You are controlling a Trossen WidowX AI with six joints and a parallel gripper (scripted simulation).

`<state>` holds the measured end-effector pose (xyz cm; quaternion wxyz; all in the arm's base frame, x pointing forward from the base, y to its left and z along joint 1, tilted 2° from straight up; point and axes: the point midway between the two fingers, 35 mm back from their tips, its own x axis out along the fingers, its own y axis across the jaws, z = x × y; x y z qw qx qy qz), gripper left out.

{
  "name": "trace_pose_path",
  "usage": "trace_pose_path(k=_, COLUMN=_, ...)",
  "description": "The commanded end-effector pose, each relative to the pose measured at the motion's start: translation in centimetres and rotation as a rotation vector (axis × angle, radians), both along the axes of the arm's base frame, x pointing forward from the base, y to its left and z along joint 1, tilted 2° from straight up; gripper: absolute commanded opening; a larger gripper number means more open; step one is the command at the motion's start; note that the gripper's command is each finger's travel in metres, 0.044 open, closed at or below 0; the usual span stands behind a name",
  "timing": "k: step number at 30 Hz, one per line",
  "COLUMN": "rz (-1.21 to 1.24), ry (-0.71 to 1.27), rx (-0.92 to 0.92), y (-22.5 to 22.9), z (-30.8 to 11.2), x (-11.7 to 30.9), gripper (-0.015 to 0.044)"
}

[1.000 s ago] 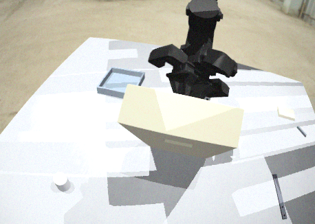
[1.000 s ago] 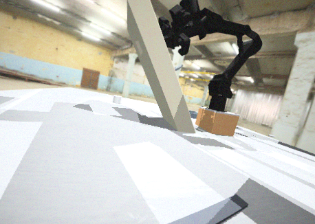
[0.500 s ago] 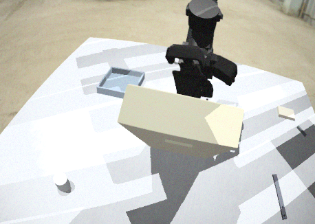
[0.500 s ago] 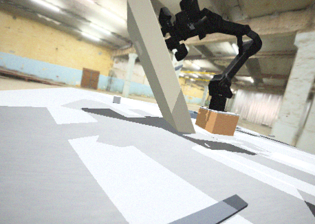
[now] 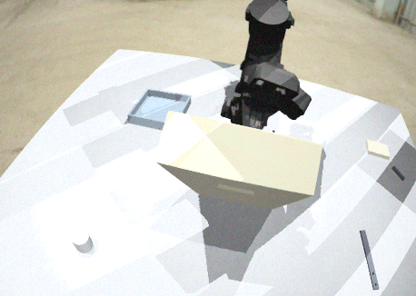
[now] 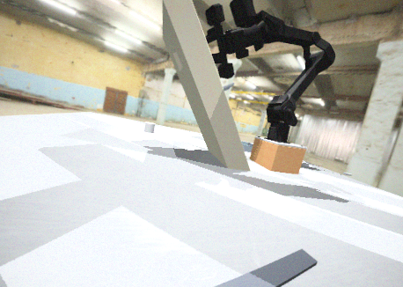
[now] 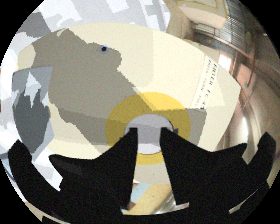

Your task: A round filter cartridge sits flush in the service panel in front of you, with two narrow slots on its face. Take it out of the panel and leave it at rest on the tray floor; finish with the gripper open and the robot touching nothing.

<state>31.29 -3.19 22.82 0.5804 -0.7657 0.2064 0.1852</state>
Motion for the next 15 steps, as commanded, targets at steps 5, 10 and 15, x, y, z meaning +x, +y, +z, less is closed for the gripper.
trace_pose_path(k=5, rz=0.148, ry=0.029, rx=-0.243, y=-0.1, z=-0.2, x=0.4, gripper=0.0)
trace_pose_path(k=10, rz=0.141, ry=0.027, rx=-0.231, y=-0.1, z=-0.1, x=0.3, gripper=0.0)
trace_pose_path(k=15, rz=0.129, ry=0.026, rx=-0.21, y=0.2, z=1.3, x=-1.5, gripper=0.0)
